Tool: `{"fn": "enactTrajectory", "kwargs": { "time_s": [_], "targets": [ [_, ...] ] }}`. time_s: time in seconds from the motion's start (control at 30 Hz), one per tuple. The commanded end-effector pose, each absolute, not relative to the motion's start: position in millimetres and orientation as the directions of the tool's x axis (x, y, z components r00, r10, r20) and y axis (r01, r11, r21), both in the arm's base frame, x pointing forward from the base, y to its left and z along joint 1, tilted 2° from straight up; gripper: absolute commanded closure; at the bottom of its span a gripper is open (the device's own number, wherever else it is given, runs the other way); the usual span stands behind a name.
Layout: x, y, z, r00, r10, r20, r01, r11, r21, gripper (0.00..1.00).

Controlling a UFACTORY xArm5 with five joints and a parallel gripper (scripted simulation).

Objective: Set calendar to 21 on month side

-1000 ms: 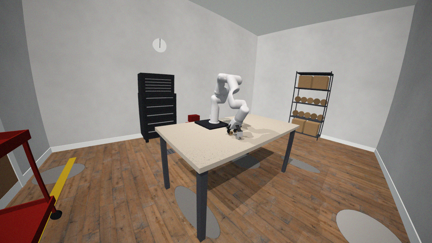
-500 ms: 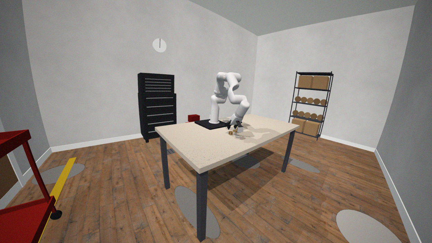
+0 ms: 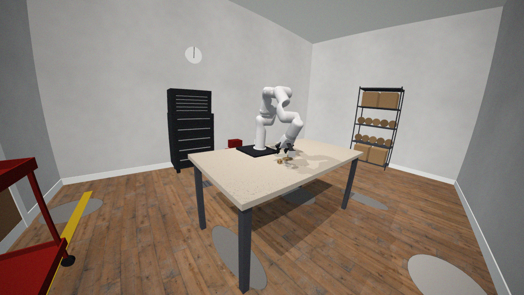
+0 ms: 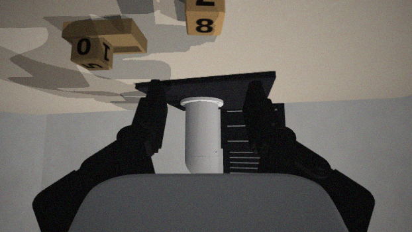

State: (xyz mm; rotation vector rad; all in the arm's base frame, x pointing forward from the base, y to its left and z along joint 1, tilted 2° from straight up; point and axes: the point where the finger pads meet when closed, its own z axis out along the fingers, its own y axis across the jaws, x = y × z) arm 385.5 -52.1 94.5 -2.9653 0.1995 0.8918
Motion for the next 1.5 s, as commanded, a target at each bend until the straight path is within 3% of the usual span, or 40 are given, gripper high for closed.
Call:
{"fn": "enactTrajectory", "kwargs": {
  "time_s": [0.0, 0.2, 0.5, 0.8, 1.1, 1.33, 1.37, 1.47],
  "targets": [
    [387, -52, 96, 0.829, -0.112, -0.549, -0.134, -0.991, 0.000, 0.31],
    [386, -52, 96, 0.853, -0.115, -0.508, -0.134, -0.991, 0.000, 0.31],
    [381, -51, 99, 0.950, -0.128, -0.284, -0.133, -0.991, 0.000, 0.31],
    [381, -51, 99, 0.960, -0.129, -0.249, -0.133, -0.991, 0.000, 0.31],
    [376, -48, 99, 0.992, -0.127, -0.012, -0.127, -0.992, 0.000, 0.31],
    [375, -47, 100, 0.992, -0.126, 0.030, -0.126, -0.992, 0.000, 0.31],
    [375, -47, 100, 0.992, -0.126, 0.030, -0.126, -0.992, 0.000, 0.00],
    [375, -47, 100, 0.992, -0.126, 0.030, -0.126, -0.992, 0.000, 0.00]
  ]
}}
